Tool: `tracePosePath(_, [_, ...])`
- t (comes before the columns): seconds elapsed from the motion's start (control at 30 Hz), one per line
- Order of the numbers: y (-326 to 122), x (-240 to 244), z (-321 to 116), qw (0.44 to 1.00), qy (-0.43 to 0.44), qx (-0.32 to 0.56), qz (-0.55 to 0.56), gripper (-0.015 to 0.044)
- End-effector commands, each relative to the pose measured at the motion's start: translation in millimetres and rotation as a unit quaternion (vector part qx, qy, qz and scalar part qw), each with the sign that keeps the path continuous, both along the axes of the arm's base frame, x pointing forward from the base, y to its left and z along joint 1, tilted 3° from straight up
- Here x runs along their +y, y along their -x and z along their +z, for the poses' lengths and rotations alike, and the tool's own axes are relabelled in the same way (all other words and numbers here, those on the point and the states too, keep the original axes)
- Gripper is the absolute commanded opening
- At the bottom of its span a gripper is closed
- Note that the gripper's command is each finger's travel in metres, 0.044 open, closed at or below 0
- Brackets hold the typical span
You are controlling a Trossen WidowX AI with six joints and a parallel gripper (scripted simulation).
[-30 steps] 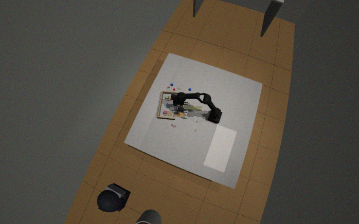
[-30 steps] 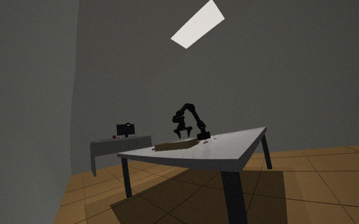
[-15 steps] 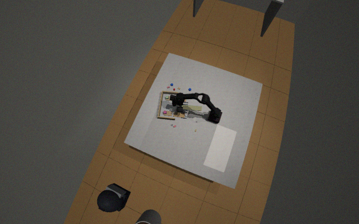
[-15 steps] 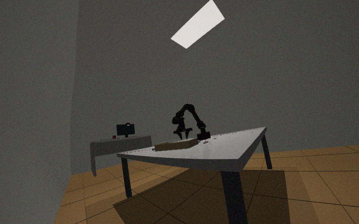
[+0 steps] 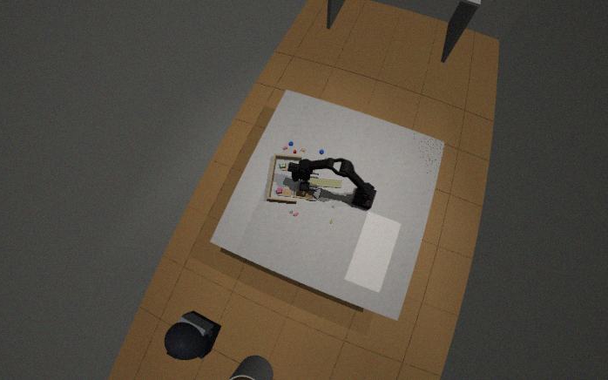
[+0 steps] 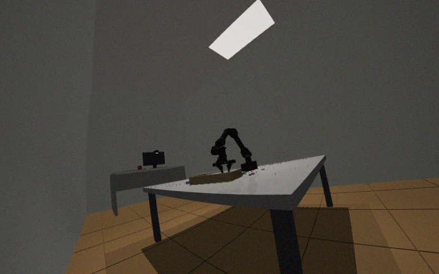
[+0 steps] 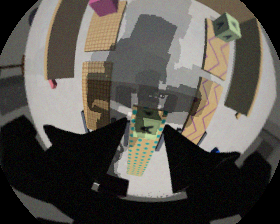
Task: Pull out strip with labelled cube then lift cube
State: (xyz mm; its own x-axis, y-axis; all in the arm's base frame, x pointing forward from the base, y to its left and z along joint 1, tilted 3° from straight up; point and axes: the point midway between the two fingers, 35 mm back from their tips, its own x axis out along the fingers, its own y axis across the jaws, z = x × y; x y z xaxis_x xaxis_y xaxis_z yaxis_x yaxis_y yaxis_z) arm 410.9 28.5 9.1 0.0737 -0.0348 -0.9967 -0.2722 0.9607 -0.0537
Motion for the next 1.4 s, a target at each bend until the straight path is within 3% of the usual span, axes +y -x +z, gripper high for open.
tracePosePath(0.0, [0,-1,-8,1.0,0.002,0.0,-0.001,0.025])
tracePosePath(0.27, [0,-2,-15,1.0,0.002,0.0,-0.001,0.025])
tracePosePath(0.4, [0,-1,-13,1.0,0.0,0.001,-0.001,0.0145])
tracePosePath(0.67, [0,-1,-13,1.0,0.0,0.001,-0.001,0.0092])
tracePosePath(0.8, [3,-1,-11,1.0,0.0,0.001,-0.001,0.0])
tracePosePath(1.37, [63,-3,24,1.0,0.002,0.003,-0.001,0.0])
